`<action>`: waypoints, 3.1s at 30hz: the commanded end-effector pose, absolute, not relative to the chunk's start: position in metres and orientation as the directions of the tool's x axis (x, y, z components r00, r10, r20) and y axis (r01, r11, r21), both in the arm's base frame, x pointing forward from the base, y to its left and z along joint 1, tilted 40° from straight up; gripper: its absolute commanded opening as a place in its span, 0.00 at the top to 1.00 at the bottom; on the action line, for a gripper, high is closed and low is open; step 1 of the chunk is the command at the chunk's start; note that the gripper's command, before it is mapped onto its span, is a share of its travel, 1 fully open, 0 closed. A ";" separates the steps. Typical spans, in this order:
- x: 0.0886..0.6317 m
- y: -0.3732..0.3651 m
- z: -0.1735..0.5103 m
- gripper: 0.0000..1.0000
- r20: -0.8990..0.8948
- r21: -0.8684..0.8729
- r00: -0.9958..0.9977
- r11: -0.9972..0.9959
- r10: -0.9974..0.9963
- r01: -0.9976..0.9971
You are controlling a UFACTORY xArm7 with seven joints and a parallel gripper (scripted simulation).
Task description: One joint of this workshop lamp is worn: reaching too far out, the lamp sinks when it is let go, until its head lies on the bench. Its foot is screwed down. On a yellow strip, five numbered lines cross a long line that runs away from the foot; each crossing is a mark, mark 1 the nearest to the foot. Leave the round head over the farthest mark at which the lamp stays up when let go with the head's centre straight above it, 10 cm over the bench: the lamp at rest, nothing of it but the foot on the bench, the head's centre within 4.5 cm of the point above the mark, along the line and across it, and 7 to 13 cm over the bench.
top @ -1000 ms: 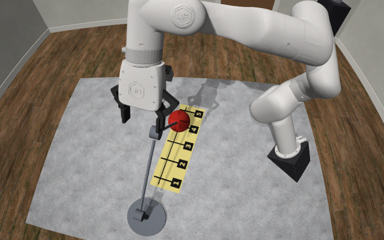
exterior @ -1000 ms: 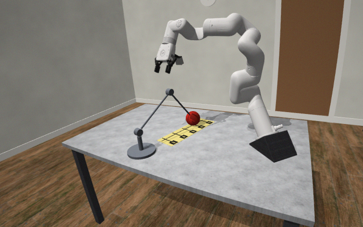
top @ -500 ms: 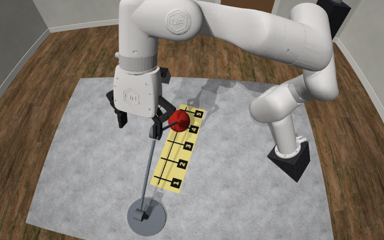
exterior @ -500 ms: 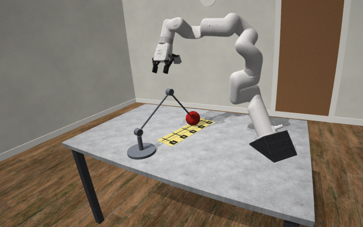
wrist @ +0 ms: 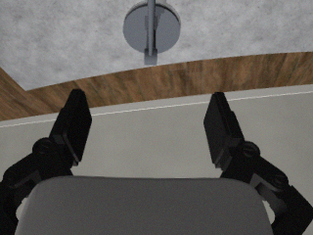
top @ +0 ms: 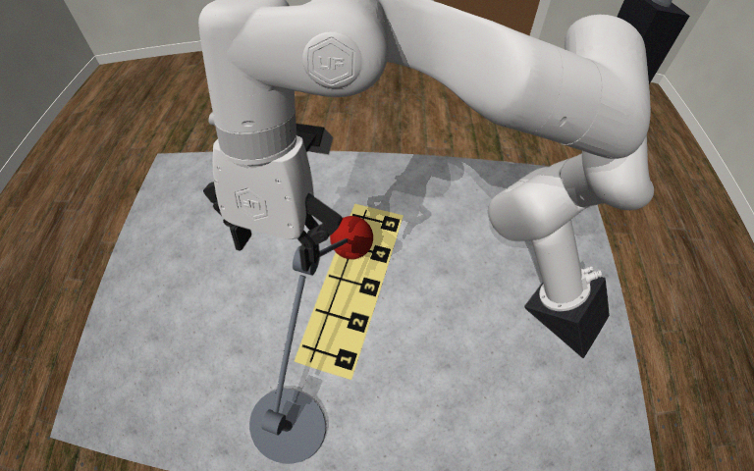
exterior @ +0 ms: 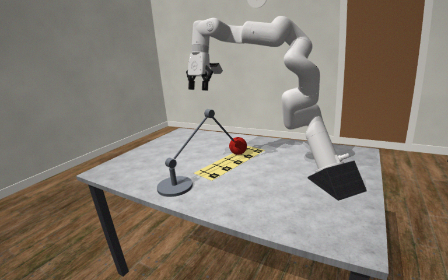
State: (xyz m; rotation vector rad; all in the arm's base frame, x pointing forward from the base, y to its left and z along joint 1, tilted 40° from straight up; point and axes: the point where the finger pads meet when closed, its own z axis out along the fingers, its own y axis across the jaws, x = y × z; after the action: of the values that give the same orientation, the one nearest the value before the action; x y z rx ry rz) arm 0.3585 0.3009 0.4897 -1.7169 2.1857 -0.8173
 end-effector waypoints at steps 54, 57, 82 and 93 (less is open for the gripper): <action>0.407 0.255 0.408 0.00 0.311 -0.559 -0.377 0.152 -0.872 -0.815; 0.410 0.252 0.402 0.00 0.312 -0.559 -0.377 0.153 -0.872 -0.815; 0.430 0.230 0.367 0.00 0.314 -0.559 -0.378 0.153 -0.871 -0.815; 0.434 0.227 0.360 0.00 0.313 -0.560 -0.377 0.152 -0.872 -0.815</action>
State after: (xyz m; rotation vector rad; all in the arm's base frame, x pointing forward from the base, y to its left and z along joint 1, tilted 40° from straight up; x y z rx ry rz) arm 0.4329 0.2269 0.3610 -1.7028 2.3244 -1.0352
